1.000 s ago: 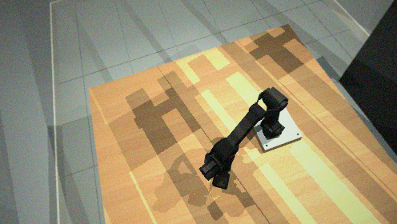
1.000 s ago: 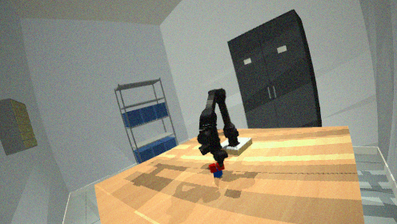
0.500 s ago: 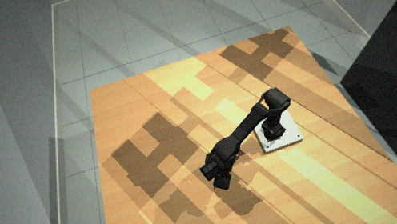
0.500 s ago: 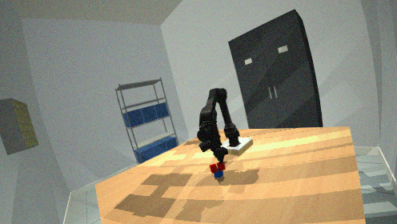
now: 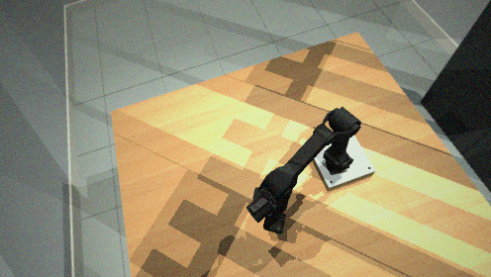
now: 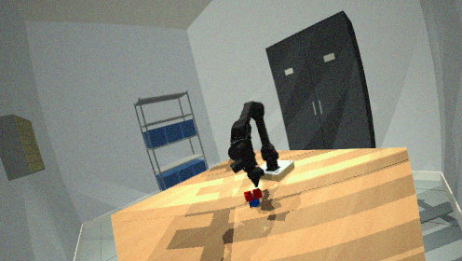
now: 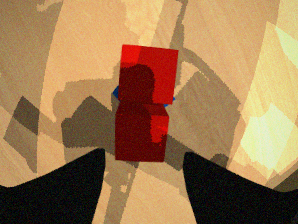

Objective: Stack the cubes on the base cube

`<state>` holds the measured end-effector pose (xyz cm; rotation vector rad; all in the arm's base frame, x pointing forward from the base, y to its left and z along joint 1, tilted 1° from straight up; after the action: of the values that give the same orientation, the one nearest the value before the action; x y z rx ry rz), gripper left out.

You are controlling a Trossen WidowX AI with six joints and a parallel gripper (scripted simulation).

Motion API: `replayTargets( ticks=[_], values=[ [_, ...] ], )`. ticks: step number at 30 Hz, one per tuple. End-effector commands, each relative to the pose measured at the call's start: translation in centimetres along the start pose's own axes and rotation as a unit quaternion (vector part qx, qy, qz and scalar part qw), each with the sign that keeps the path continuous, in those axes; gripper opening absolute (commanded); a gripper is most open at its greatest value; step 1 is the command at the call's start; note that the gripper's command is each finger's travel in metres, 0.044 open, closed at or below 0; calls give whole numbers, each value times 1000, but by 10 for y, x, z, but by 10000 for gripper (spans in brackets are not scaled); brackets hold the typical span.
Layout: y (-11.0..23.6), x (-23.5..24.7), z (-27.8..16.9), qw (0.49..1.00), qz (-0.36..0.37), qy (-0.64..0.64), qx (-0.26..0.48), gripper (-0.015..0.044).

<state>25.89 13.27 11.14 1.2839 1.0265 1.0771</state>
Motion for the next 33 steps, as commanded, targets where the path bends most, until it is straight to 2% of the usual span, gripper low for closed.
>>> replayTargets(
  ticks=[1,22,29,33],
  values=[
    [8,1,1,1000,2,-1,-2,205],
    [28,1,1,1000,2,-1,-2,205],
    [34,0,0,1000,1,1,-1,389],
    [34,0,0,1000,1,1,-1,400]
  ],
)
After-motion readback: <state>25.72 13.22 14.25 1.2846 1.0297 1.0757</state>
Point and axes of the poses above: the point midway between the two fingers, 35 mm back from their tips, its own y axis back along the fingers, its own x axis across the jaws, z = x × y, the point moved 2 cm from there along y, back along the fingers, and after that the axes turned 15 degrees about y, right-handed, at the moved point
